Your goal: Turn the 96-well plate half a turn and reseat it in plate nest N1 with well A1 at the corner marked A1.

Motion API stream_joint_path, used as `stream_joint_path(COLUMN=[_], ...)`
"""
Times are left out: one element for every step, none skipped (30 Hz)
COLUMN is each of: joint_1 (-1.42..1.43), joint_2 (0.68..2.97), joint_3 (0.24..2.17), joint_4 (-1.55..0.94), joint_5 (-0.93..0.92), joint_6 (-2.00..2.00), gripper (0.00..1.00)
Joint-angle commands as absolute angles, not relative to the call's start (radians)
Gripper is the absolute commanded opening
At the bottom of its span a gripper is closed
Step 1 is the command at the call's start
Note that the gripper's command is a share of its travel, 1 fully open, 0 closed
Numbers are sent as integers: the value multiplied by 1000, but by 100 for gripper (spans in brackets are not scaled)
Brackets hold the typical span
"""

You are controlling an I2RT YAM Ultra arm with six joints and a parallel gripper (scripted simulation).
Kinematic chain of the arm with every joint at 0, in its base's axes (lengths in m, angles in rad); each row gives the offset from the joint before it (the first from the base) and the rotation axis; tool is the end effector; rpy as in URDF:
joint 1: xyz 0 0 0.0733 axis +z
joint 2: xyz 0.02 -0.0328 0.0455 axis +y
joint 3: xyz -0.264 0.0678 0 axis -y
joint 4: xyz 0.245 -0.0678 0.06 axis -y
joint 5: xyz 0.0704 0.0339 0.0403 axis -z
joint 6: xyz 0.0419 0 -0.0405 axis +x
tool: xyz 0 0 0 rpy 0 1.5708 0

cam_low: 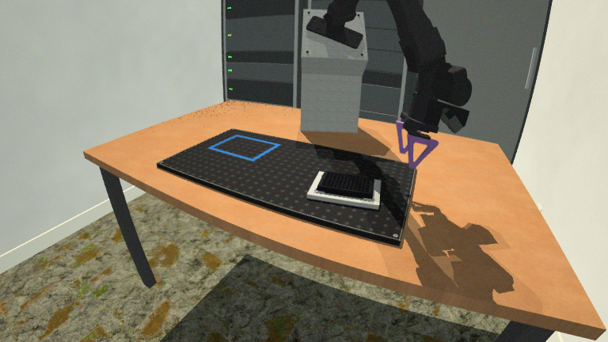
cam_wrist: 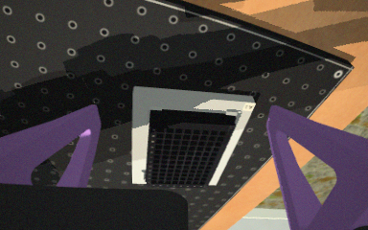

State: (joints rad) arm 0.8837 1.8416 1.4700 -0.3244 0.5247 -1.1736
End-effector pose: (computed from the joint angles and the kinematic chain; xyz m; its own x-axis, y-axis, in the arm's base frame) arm 0.2833 0.3139 0.2716 0.2348 -0.9720 -0.0007 -0.5395 -0.1298 -0.8319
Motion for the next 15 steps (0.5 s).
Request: stream_joint_path(joint_1=[862, 850, 837, 825, 812, 800, 787, 767, 752, 739, 727, 714, 693, 678, 678], joint_2=[1806, 1799, 1793, 1788, 1782, 1777, 1772, 1766, 1759, 1754, 1748, 1743, 1735, 1729, 1729], joint_3=[1451, 1439, 1430, 1421, 1412, 1404, 1396, 1396, 1389, 1381, 1373, 1365, 1361, 1354, 1354], joint_4=[-340, -307, -300, -293, -287, -280, -274, -285, -283, -278, -273, -268, -274, -272, -272], joint_5=[434, 424, 415, 405, 396, 386, 376, 341, 325, 315, 306, 296, 260, 244, 244], joint_6=[-1163, -1183, -1192, -1200, -1209, -1217, -1226, -1210, -1212, -1220, -1229, -1237, -1222, -1225, -1225], gripper=[100, 100, 100, 100, 100, 100, 100, 100, 100, 100, 100, 100, 100, 100, 100])
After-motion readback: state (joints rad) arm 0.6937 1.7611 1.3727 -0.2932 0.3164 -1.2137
